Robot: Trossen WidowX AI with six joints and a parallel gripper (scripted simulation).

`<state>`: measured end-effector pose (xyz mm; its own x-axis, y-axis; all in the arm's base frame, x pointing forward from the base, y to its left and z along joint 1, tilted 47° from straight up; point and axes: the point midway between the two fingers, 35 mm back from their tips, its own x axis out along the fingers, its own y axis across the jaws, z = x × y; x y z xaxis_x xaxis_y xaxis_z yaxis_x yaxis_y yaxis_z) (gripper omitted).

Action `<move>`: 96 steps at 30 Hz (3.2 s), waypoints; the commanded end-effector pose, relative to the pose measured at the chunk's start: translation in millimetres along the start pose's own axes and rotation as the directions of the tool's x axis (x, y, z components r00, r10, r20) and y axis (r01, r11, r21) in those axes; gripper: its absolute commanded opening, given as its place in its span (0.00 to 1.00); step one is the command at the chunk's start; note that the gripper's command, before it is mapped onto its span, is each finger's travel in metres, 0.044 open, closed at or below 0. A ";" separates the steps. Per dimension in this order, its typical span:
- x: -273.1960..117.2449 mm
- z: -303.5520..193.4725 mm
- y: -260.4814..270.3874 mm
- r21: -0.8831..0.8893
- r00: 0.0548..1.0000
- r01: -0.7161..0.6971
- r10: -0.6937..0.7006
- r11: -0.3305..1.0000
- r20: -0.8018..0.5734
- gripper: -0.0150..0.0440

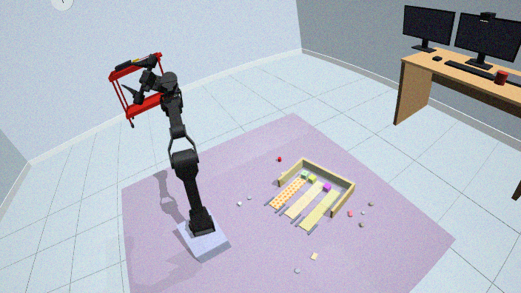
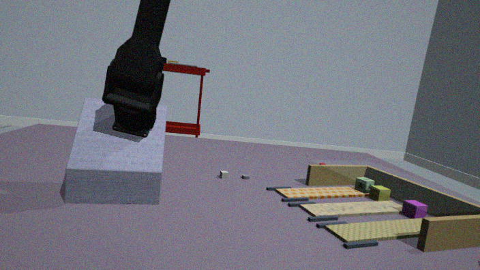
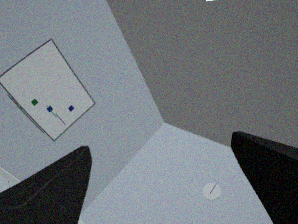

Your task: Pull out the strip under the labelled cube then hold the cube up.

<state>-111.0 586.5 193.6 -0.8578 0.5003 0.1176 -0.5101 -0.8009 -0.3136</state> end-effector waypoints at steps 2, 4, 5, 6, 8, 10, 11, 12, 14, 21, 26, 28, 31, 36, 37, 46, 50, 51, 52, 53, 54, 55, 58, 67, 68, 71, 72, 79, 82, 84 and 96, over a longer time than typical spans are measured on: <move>-6.2 -0.4 -6.3 0.005 0.999 0.037 -0.037 0.999 -0.012 0.93; -24.6 -1.6 -22.9 0.014 0.989 0.141 -0.140 0.990 -0.047 0.93; -35.5 -2.4 -31.5 0.018 0.978 0.197 -0.195 0.980 -0.067 0.93; -46.9 -3.3 -39.6 0.020 0.964 0.252 -0.250 0.967 -0.088 0.93; -71.2 -5.3 -54.5 0.018 0.926 0.360 -0.355 0.933 -0.131 0.93; -97.3 -7.4 -67.2 0.011 0.873 0.463 -0.455 0.886 -0.175 0.93; -110.9 -8.5 -72.7 0.005 0.842 0.512 -0.501 0.859 -0.198 0.93; -125.0 -9.5 -77.6 -0.003 0.808 0.559 -0.546 0.829 -0.220 0.93; -154.2 -11.6 -85.5 -0.024 0.731 0.647 -0.629 0.762 -0.265 0.93; -264.1 -16.8 -91.1 -0.143 0.386 0.869 -0.830 0.473 -0.403 0.93; -344.9 -16.9 -72.8 -0.265 0.093 0.934 -0.877 0.242 -0.472 0.93; -376.5 -15.7 -60.4 -0.320 -0.028 0.936 -0.872 0.150 -0.489 0.93; -421.9 -12.7 -36.3 -0.405 -0.207 0.914 -0.839 0.018 -0.504 0.93; -490.1 -3.7 16.9 -0.550 -0.485 0.817 -0.722 -0.173 -0.494 0.93; -502.4 -1.3 29.3 -0.579 -0.536 0.789 -0.690 -0.206 -0.486 0.93; -584.0 26.4 151.9 -0.808 -0.875 0.463 -0.335 -0.365 -0.350 0.93; -603.2 41.4 210.6 -0.883 -0.954 0.295 -0.156 -0.366 -0.255 0.93; -605.3 44.2 221.8 -0.894 -0.965 0.263 -0.122 -0.362 -0.234 0.93; -606.5 46.0 228.6 -0.901 -0.970 0.243 -0.101 -0.359 -0.221 0.93; -606.8 46.6 230.9 -0.903 -0.972 0.236 -0.094 -0.358 -0.217 0.93; -606.8 46.6 230.9 -0.903 -0.972 0.236 -0.094 -0.358 -0.217 0.93; -606.8 46.6 230.9 -0.903 -0.972 0.236 -0.094 -0.358 -0.217 0.93; -606.8 46.6 230.9 -0.903 -0.972 0.236 -0.094 -0.358 -0.217 0.93; -606.8 46.6 230.9 -0.903 -0.972 0.236 -0.094 -0.358 -0.217 0.93; -606.8 46.6 230.9 -0.903 -0.972 0.236 -0.094 -0.358 -0.217 0.93; -606.8 46.6 230.9 -0.903 -0.972 0.236 -0.094 -0.358 -0.217 0.93; -607.7 45.5 230.2 -0.904 -0.971 0.239 -0.090 -0.354 -0.221 0.89; -640.8 4.8 218.5 -0.916 -0.922 0.328 0.133 -0.230 -0.364 0.58; -654.8 -12.8 221.0 -0.909 -0.874 0.373 0.258 -0.187 -0.412 0.44; -663.1 -23.2 225.2 -0.901 -0.833 0.402 0.344 -0.164 -0.434 0.35; -686.6 -51.8 259.0 -0.856 -0.570 0.504 0.701 -0.113 -0.428 0.25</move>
<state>347.5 73.6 10.2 0.4541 -0.6083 -0.6509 -0.2539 0.6120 -0.7490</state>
